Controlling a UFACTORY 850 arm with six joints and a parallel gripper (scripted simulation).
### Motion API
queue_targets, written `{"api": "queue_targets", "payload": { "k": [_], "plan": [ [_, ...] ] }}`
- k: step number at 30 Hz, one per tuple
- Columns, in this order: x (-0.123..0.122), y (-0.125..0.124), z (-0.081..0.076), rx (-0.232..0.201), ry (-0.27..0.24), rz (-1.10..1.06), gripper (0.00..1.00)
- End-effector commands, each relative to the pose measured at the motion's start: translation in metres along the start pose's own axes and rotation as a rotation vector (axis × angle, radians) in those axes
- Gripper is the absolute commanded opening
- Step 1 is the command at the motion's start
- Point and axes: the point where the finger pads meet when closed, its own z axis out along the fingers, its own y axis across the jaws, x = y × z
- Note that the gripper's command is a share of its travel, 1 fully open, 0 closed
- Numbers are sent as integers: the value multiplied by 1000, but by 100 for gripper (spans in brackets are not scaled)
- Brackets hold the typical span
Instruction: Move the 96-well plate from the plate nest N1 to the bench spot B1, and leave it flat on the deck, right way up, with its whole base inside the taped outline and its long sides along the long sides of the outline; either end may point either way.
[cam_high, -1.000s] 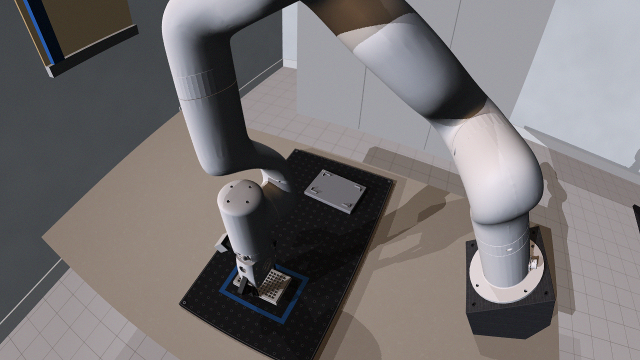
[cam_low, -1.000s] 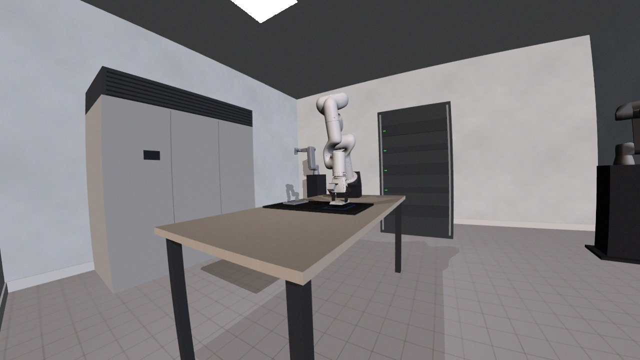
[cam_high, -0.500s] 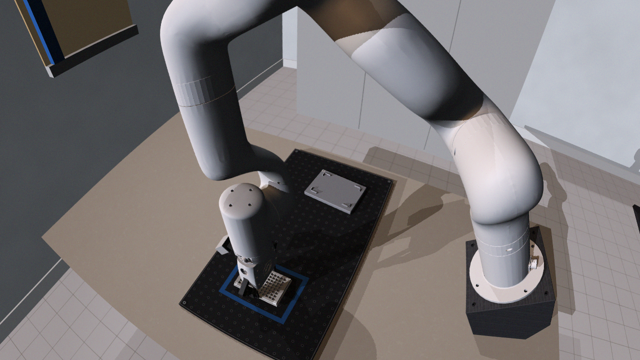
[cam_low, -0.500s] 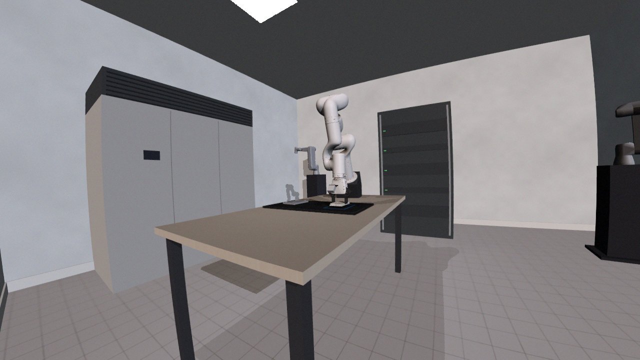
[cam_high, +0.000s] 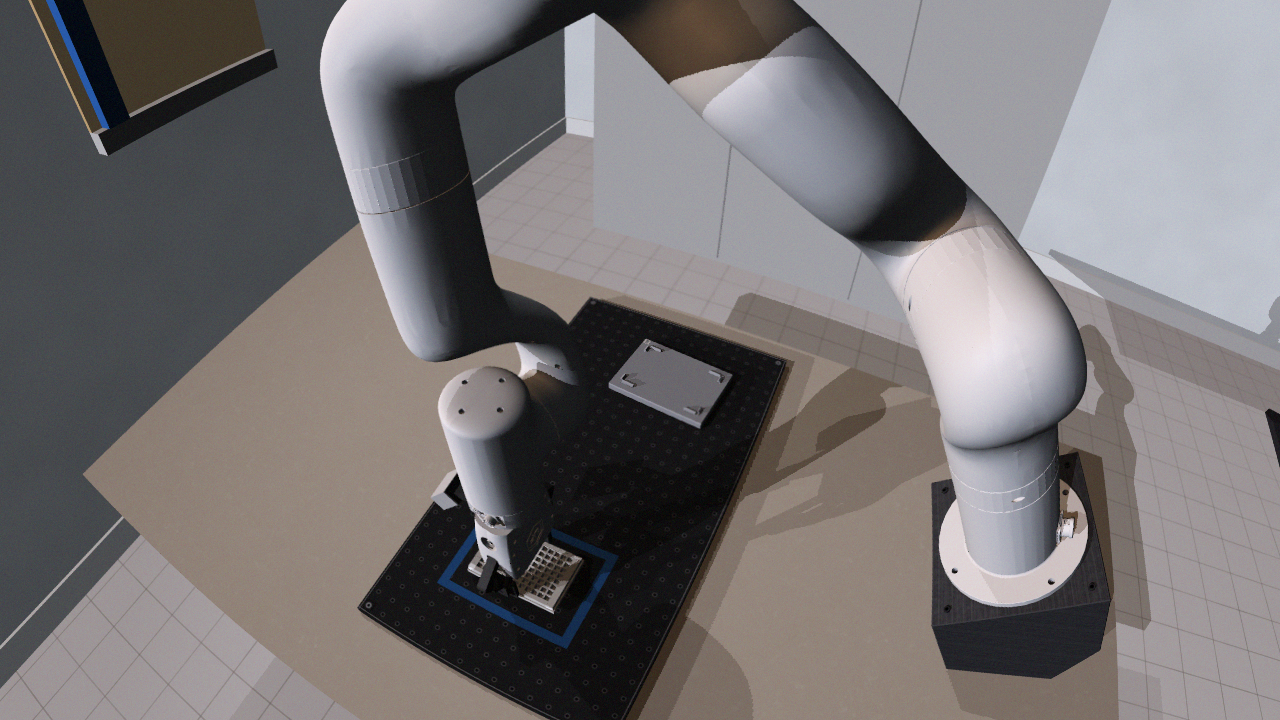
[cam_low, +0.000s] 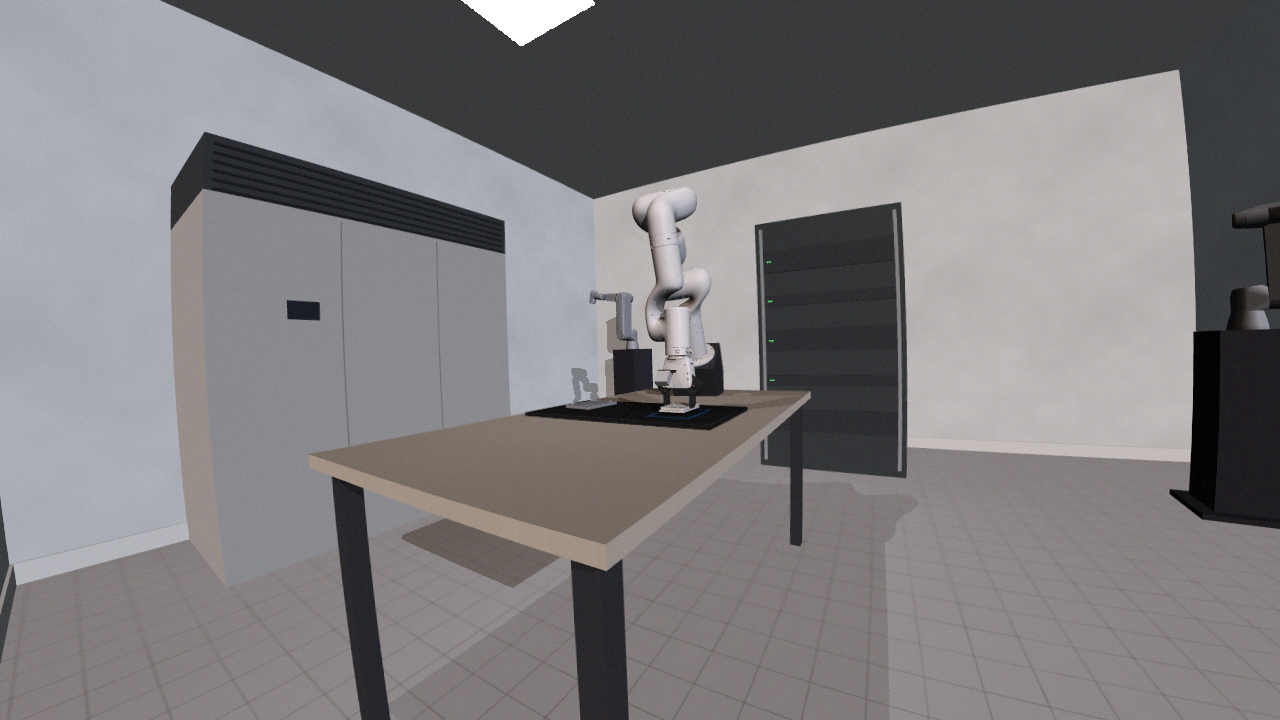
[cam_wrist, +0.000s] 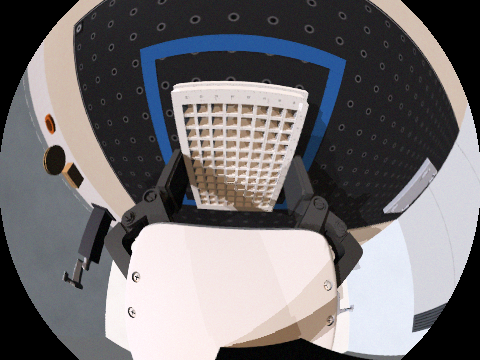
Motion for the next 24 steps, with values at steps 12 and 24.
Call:
{"api": "queue_targets", "payload": {
  "k": [12, 24],
  "plan": [
    [1, 0, 2, 0, 1, 0, 0],
    [1, 0, 4, 0, 1, 0, 0]
  ]
}}
